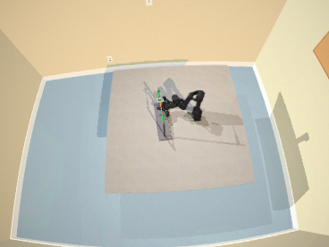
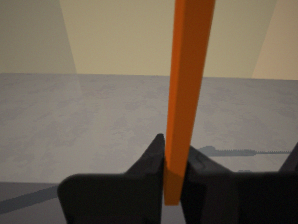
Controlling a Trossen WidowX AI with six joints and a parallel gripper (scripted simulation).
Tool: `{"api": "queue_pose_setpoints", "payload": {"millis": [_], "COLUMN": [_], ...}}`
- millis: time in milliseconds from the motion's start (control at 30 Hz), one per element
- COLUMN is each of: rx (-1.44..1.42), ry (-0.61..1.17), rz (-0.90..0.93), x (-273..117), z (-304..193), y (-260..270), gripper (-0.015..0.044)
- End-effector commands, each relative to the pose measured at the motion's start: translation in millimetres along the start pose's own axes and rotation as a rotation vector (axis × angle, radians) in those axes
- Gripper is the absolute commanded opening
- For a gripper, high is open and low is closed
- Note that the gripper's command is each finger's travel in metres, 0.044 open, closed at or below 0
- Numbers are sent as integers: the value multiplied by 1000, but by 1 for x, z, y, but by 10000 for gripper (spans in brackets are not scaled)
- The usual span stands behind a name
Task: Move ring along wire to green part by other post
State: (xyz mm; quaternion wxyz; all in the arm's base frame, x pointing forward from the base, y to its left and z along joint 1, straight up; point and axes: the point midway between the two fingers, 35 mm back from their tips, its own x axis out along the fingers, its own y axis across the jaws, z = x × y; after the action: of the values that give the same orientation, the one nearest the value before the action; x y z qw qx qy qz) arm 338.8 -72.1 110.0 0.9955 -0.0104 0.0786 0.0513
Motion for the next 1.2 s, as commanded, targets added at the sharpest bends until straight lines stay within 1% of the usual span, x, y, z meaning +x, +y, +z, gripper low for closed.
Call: {"api": "queue_pose_setpoints", "payload": {"millis": [0, 533, 1167], "rx": [0, -1, -1], "ry": [0, -1, -1], "rz": [0, -6, -6], "x": [0, -3, -3], "z": [0, 19, 19], "y": [0, -1, -1], "gripper": [-150, -150, -150]}}
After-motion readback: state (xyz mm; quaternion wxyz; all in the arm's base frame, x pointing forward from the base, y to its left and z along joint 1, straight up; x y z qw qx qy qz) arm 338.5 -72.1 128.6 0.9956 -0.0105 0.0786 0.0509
